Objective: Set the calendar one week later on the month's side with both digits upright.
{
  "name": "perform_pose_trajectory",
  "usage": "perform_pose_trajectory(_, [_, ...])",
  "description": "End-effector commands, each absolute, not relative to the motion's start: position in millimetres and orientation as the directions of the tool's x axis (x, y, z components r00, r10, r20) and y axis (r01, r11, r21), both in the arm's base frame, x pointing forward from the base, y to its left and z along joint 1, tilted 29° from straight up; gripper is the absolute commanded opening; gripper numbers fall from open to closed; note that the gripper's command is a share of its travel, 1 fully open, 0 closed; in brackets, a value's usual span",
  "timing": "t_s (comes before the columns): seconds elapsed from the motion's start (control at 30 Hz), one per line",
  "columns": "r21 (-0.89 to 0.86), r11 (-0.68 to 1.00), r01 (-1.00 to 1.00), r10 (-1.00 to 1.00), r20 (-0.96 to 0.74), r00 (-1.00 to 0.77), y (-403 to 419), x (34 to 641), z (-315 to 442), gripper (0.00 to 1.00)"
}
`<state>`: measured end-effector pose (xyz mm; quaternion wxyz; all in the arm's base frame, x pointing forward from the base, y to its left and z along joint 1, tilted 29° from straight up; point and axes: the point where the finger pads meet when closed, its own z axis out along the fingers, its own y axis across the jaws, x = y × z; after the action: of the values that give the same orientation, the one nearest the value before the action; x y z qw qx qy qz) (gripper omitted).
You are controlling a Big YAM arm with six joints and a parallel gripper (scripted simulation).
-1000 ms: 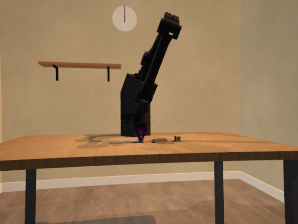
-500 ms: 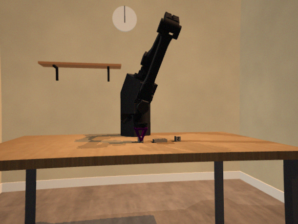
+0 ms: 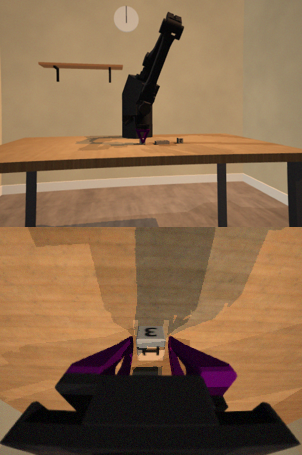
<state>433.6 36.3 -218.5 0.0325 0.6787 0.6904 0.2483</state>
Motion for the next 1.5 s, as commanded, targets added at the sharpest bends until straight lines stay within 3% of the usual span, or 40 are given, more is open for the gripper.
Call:
perform_pose_trajectory(0.0, [0.405, -0.051, 0.913, 0.954, 0.289, -0.076, 36, 442, -215, 0.45])
perform_pose_trajectory(0.1, [0.405, -0.051, 0.913, 0.954, 0.289, -0.076, 36, 442, -215, 0.45])
perform_pose_trajectory(0.13, [0.405, -0.051, 0.913, 0.954, 0.289, -0.076, 36, 442, -215, 0.26])
perform_pose_trajectory(1.47, [0.389, -0.052, 0.920, 0.955, 0.287, -0.067, 27, 428, -205, 0.26])
